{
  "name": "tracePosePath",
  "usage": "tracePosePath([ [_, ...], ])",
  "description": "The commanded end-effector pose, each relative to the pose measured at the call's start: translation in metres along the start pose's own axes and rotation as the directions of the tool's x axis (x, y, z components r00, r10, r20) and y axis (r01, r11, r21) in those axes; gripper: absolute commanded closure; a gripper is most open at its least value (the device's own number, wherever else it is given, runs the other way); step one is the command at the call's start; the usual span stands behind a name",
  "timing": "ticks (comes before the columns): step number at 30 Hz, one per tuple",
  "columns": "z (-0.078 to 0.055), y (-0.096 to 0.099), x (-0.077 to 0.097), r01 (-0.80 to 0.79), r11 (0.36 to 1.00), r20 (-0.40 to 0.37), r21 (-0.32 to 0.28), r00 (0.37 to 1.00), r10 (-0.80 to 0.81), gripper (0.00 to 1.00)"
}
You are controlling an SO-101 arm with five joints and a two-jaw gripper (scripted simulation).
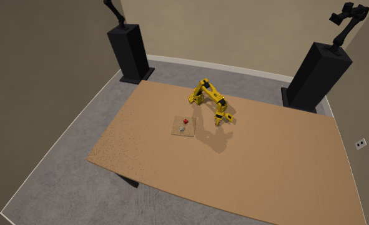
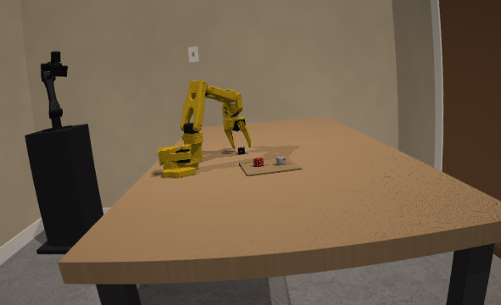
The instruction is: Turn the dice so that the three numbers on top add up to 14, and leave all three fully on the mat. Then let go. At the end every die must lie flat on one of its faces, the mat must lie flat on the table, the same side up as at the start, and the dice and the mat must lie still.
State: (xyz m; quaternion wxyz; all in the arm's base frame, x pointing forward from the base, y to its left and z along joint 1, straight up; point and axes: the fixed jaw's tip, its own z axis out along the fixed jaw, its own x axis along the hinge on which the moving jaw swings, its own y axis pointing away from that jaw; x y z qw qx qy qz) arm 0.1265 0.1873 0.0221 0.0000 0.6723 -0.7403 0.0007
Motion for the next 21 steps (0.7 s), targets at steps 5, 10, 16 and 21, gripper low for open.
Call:
tracePosePath([
  [5,0.0029,0.0,-0.0049,0.0,1.0,0.031,0.016,1.0,-0.001,0.72],
  [10,0.0058,0.0001,-0.0047,0.0,1.0,0.031,0.016,1.0,-0.001,0.72],
  [16,0.0063,0.0002,-0.0046,0.0,1.0,0.031,0.016,1.0,-0.001,0.72],
  [21,0.0063,0.0001,-0.0046,0.0,1.0,0.031,0.016,1.0,-0.001,0.72],
])
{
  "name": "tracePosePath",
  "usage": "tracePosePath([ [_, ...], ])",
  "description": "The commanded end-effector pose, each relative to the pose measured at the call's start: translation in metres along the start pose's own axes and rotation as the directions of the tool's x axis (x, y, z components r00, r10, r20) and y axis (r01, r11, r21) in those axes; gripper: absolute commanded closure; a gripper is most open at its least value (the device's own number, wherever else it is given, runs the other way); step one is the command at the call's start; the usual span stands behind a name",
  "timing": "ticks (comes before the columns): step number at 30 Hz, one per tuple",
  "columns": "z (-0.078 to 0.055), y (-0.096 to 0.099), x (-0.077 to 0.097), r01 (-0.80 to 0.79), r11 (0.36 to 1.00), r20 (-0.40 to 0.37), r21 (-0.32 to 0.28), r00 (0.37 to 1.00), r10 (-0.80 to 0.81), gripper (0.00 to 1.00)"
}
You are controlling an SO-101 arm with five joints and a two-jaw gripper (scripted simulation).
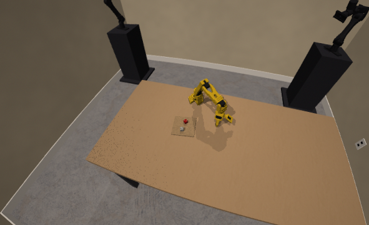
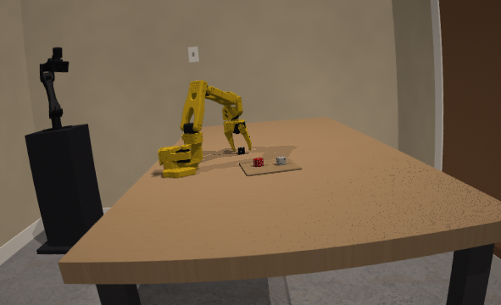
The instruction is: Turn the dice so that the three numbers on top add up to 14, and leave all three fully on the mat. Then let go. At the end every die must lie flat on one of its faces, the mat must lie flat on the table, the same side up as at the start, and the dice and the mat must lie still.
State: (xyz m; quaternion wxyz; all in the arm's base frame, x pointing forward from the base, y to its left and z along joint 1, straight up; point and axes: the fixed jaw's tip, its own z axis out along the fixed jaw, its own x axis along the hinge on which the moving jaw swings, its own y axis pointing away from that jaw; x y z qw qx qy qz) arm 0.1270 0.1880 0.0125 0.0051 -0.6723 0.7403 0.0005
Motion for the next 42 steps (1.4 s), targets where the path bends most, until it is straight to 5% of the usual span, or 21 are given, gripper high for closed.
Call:
tracePosePath([
  [1,-0.003,0.0,-0.004,0.0,1.0,0.022,0.011,1.0,-0.001,0.72],
  [42,-0.003,-0.011,-0.004,0.0,1.0,0.021,0.012,1.0,-0.001,0.91],
])
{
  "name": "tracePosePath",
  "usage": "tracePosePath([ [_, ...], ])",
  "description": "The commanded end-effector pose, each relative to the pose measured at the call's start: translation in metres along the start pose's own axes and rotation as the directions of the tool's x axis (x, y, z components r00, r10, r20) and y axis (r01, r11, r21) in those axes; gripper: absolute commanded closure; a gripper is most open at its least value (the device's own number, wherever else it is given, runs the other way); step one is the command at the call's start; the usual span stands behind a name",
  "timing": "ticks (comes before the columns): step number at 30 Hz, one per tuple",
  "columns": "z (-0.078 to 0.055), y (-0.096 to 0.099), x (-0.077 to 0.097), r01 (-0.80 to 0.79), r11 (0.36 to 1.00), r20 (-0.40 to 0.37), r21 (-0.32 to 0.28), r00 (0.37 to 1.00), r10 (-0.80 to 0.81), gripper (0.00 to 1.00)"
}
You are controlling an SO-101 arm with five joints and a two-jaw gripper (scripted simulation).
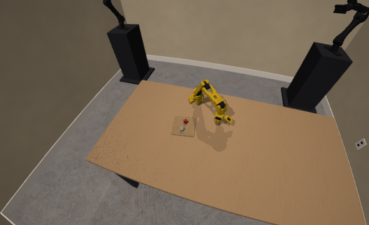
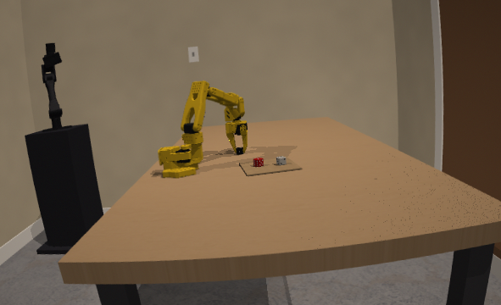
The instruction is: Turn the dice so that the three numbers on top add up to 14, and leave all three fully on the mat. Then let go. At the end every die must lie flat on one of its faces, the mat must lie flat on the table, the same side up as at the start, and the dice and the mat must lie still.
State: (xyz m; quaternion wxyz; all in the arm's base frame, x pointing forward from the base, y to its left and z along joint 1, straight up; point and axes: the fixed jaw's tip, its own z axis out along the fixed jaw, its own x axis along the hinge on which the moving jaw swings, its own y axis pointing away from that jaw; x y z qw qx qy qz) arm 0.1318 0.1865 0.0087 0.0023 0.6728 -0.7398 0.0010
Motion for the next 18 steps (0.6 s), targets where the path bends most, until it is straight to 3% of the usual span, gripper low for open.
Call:
tracePosePath([
  [1,-0.0072,-0.0056,-0.0046,-0.001,1.0,0.034,0.02,0.999,0.0,0.91],
  [8,-0.0072,-0.0056,-0.0046,-0.001,1.0,0.034,0.02,0.999,0.0,0.91],
  [18,-0.0072,-0.0056,-0.0046,-0.001,1.0,0.034,0.02,0.999,0.0,1.0],
])
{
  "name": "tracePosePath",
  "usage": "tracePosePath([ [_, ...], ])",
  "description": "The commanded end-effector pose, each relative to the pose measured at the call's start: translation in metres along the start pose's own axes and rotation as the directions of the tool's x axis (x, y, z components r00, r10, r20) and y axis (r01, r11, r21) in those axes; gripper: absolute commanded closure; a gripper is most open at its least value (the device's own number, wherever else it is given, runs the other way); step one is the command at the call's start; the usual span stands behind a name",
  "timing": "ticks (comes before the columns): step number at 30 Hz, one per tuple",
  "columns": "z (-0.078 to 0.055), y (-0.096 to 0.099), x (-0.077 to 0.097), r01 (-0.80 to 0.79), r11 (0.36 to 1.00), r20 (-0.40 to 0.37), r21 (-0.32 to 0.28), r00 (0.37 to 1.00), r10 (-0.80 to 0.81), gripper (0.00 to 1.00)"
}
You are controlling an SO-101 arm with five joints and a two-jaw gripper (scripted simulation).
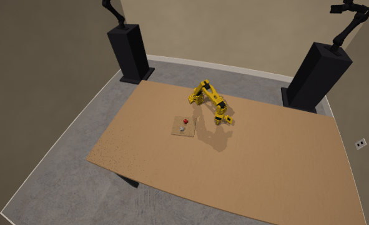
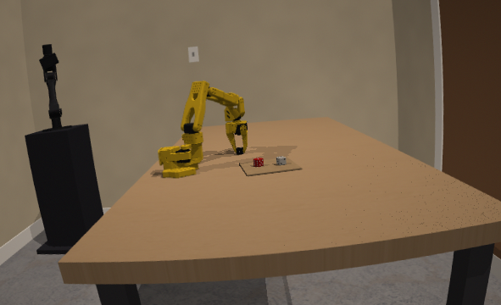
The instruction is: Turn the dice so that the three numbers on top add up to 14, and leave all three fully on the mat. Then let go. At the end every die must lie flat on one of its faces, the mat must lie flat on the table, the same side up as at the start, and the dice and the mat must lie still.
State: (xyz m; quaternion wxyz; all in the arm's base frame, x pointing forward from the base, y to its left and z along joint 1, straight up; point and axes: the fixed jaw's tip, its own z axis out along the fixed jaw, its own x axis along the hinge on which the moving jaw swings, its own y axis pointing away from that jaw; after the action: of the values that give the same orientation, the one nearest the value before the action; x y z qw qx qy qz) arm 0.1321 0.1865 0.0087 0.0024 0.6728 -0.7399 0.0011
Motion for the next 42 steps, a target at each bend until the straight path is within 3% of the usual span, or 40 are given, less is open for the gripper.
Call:
tracePosePath([
  [1,-0.007,-0.005,-0.005,-0.001,1.0,0.034,0.02,0.999,0.0,1.0],
  [11,-0.012,-0.005,-0.005,-0.001,1.0,0.034,0.02,0.999,0.0,1.0],
  [30,-0.054,-0.001,-0.003,-0.001,1.0,0.035,0.02,0.999,0.0,1.0],
  [42,-0.057,-0.001,-0.002,-0.007,1.0,0.035,0.02,0.999,0.006,1.0],
])
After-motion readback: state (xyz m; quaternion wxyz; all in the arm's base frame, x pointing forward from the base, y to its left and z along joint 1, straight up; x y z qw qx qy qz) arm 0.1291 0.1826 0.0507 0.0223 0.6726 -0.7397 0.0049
